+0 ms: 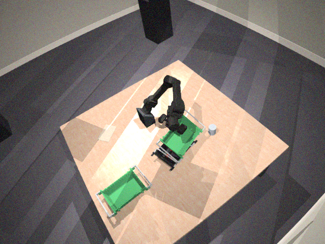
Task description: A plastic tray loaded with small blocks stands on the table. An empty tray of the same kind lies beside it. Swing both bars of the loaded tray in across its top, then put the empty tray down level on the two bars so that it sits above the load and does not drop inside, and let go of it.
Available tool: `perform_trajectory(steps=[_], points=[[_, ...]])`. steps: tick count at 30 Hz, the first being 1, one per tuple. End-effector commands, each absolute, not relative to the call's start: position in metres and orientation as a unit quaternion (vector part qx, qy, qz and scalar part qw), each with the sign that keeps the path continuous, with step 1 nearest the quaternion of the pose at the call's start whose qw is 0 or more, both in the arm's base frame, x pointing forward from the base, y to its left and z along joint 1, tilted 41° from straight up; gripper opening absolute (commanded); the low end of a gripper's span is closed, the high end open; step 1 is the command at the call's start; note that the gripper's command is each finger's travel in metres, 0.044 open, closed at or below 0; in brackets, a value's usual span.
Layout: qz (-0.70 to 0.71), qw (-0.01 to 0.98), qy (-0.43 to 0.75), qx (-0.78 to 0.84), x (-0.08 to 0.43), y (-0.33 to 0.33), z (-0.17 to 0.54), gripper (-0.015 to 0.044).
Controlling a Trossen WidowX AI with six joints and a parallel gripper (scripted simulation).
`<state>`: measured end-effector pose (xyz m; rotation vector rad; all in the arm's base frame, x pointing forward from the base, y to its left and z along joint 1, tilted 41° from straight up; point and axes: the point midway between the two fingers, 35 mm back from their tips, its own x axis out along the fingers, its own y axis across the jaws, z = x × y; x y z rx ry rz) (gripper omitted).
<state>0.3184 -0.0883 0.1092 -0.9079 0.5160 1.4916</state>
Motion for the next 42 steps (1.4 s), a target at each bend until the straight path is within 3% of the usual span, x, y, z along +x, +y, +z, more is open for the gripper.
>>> perform_trajectory(steps=[1,42], points=[[0.632,0.633,0.227,-0.386,0.319,-0.110,0.102,0.0000],[0.625,0.648,0.235,-0.366,0.316,-0.128,0.087,0.0000]])
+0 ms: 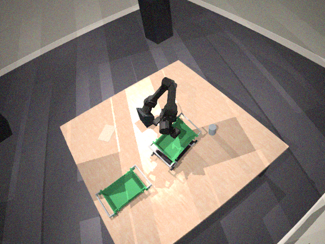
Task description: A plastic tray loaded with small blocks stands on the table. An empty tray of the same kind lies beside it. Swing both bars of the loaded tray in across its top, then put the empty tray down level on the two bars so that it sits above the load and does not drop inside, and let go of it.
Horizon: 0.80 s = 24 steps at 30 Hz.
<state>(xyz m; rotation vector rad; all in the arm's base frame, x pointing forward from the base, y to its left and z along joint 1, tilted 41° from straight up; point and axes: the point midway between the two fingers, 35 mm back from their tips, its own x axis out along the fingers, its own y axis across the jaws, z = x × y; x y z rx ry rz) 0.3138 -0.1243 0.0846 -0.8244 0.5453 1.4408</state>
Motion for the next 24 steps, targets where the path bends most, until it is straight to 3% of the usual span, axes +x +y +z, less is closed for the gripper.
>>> perform_trajectory(steps=[1,24], points=[[0.625,0.648,0.235,-0.366,0.316,-0.128,0.087,0.0000],[0.625,0.648,0.235,-0.367,0.319,-0.118,0.074,0.0000]])
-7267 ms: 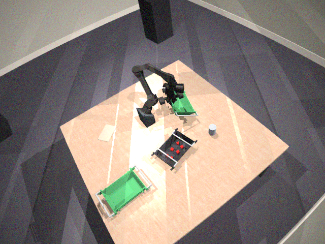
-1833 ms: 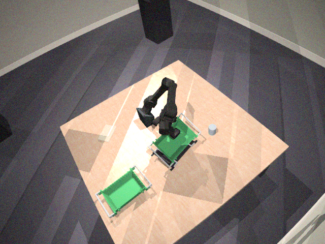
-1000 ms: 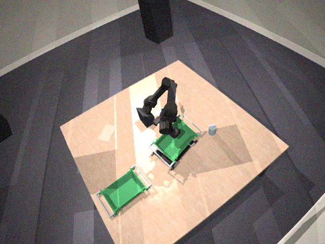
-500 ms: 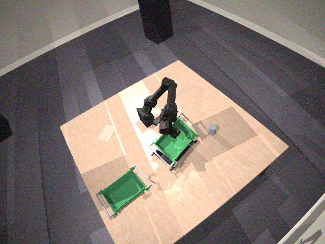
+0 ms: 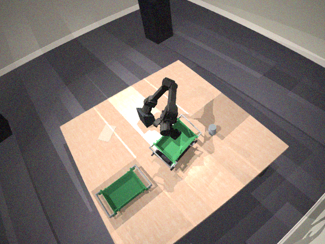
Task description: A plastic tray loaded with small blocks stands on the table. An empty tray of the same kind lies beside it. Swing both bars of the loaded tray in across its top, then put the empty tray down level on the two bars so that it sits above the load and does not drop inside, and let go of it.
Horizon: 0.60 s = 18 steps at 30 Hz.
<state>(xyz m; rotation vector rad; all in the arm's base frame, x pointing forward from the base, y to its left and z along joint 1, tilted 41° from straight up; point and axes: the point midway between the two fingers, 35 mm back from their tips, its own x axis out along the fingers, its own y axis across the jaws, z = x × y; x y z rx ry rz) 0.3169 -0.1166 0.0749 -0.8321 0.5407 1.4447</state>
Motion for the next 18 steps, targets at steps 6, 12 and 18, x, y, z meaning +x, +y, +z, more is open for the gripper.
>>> perform_trajectory(steps=[6,12,18], points=[[0.625,0.648,0.235,-0.367,0.320,-0.111,0.066,0.0000],[0.625,0.648,0.235,-0.367,0.321,-0.105,0.059,0.0000],[0.625,0.648,0.235,-0.367,0.321,-0.099,0.052,0.0000]])
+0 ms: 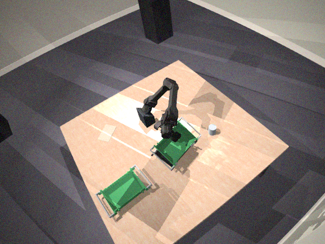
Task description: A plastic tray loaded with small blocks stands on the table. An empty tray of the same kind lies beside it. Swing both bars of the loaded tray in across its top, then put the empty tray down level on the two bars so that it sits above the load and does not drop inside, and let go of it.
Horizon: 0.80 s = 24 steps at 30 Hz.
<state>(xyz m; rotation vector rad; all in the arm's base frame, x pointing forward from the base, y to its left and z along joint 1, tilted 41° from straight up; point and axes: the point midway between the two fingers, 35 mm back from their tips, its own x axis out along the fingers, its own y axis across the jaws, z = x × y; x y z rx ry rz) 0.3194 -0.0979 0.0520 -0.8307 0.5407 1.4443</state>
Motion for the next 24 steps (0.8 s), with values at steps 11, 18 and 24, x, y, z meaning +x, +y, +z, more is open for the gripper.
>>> perform_trajectory(steps=[11,18,24], points=[[0.625,0.648,0.234,-0.366,0.319,-0.092,0.043,0.0000],[0.625,0.648,0.234,-0.366,0.315,-0.089,0.039,0.0000],[0.625,0.648,0.234,-0.366,0.311,-0.086,0.034,0.0000]])
